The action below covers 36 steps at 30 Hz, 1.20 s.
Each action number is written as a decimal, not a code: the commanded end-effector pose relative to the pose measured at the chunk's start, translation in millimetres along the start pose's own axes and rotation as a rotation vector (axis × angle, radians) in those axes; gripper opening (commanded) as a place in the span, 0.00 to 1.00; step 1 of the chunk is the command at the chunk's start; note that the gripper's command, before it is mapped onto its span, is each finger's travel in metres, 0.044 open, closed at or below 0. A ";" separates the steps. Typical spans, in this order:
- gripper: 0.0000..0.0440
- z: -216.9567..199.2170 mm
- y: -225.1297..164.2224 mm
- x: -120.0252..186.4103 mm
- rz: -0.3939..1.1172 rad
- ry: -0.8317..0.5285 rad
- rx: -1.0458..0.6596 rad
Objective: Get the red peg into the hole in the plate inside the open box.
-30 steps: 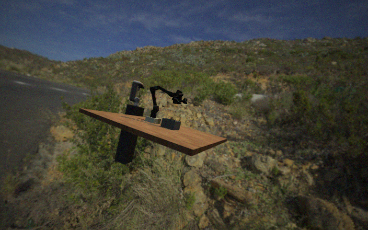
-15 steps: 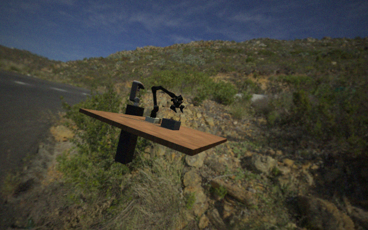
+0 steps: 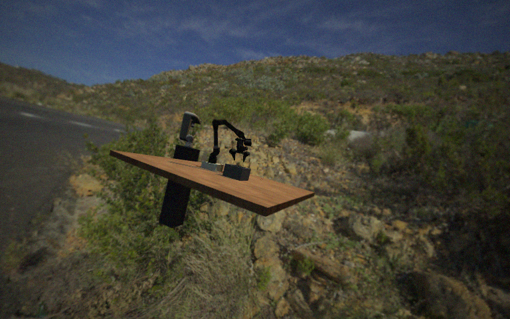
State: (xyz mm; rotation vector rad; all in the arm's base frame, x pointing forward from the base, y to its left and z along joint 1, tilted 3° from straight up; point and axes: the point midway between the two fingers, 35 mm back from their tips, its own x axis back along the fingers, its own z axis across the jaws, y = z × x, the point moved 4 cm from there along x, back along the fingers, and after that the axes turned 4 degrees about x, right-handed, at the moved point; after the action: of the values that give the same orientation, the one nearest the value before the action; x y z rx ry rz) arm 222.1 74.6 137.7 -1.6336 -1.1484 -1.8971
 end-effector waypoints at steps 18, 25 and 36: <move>0.99 -11.3 -49.9 -59.2 0.156 -0.107 -0.175; 0.93 -11.0 -62.5 -79.2 0.164 -0.089 -0.221; 0.32 -15.5 -71.6 -88.4 0.237 -0.114 -0.255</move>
State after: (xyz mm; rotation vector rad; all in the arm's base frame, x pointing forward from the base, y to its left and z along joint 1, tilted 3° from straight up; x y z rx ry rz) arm 181.8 85.0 31.5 -1.9327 -0.7620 -1.8903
